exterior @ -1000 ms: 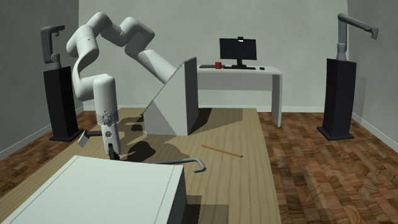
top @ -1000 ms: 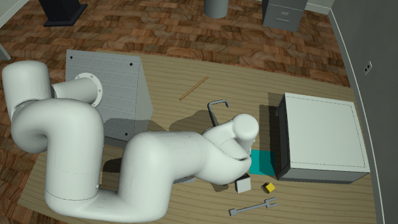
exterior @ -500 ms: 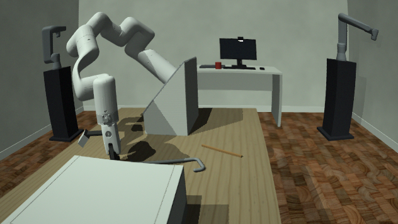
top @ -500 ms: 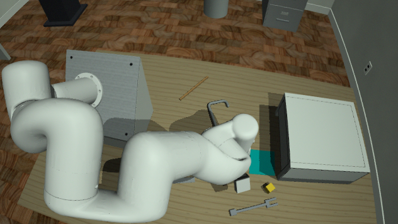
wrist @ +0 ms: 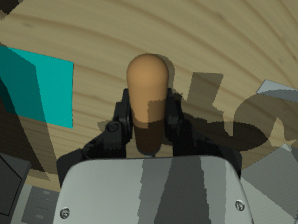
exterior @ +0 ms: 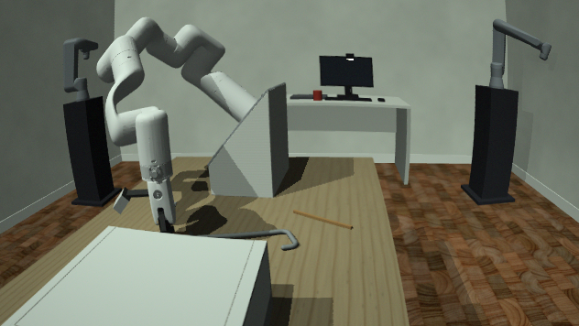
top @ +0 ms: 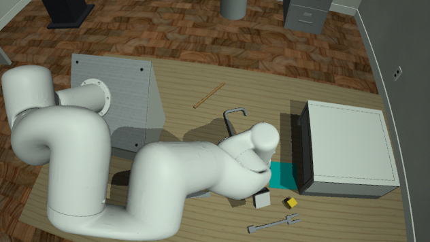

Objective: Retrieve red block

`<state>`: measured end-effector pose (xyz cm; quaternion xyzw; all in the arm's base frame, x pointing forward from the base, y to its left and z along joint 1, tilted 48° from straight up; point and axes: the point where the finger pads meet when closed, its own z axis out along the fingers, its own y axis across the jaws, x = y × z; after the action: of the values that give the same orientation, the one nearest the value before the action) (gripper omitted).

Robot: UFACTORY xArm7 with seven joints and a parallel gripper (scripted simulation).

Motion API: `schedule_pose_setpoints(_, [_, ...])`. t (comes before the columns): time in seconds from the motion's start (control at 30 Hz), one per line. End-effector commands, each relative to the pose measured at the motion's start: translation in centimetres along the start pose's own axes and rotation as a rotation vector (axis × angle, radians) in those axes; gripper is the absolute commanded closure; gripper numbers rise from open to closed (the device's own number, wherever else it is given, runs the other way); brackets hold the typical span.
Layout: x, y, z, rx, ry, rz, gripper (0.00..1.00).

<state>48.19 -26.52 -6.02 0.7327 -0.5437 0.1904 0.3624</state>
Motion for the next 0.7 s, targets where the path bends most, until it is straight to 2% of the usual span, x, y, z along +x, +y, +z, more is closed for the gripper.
schedule_pose_setpoints(0.0, [-0.1, -0.3, -0.3, 0.008, 0.000, 0.005, 1.00])
schedule_pose_setpoints(0.67, [-1.4, 0.0, -0.3, 0.008, -0.001, 0.129, 1.00])
